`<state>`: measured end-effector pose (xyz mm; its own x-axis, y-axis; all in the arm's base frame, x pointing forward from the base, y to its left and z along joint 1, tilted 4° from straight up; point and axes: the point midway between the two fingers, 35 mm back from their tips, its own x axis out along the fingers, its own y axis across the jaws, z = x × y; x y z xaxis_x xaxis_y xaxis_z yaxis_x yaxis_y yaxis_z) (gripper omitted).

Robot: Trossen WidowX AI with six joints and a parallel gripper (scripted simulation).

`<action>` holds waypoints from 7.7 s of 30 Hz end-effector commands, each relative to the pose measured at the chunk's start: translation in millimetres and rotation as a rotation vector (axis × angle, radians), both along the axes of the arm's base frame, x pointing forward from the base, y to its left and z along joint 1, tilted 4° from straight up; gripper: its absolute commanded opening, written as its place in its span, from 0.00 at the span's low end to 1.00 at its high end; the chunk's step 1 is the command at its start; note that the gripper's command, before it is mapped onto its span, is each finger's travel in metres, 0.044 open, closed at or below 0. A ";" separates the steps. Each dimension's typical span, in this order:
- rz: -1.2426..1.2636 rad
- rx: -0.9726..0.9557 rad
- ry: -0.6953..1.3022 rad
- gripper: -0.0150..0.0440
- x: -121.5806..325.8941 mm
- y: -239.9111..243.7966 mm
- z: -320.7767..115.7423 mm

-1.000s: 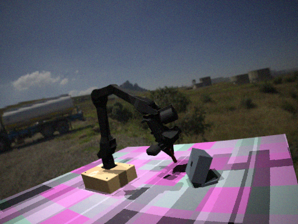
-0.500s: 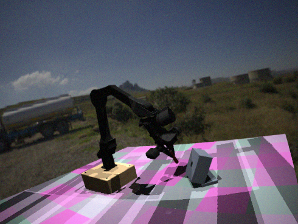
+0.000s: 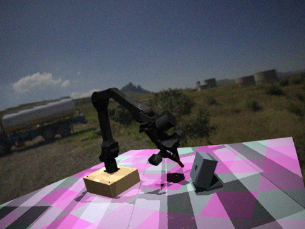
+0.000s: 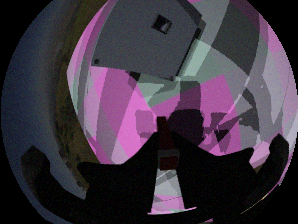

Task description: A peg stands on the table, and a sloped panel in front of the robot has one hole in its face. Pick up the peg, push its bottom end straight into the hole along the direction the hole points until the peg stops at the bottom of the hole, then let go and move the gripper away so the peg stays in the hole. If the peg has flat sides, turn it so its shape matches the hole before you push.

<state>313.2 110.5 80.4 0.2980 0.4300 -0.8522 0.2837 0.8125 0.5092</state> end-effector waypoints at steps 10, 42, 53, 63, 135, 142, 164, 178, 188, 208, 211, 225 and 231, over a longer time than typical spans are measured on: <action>-0.058 0.073 -0.022 0.25 5.3 -10.7 0.3; -0.185 0.234 -0.102 0.25 16.2 -42.5 4.7; -0.223 0.286 -0.134 0.25 17.9 -54.1 7.0; -0.255 0.331 -0.163 0.25 18.6 -64.7 9.4; -0.381 0.527 -0.338 0.25 36.5 -98.0 11.8; -0.384 0.535 -0.346 0.25 40.5 -95.5 9.9; -0.389 0.551 -0.357 0.25 54.5 -84.1 3.1; -0.381 0.552 -0.362 0.25 60.0 -78.6 1.0; -0.381 0.552 -0.362 0.25 60.0 -78.6 1.0; -0.381 0.552 -0.362 0.25 64.0 -77.1 -3.7; -0.381 0.552 -0.362 0.25 64.8 -76.8 -4.4; -0.381 0.553 -0.363 0.25 71.1 -72.6 -8.1; -0.381 0.553 -0.363 0.25 74.1 -70.2 -9.5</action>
<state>385.6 39.8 73.4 0.7308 0.5806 -0.3589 0.2226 0.2944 0.9294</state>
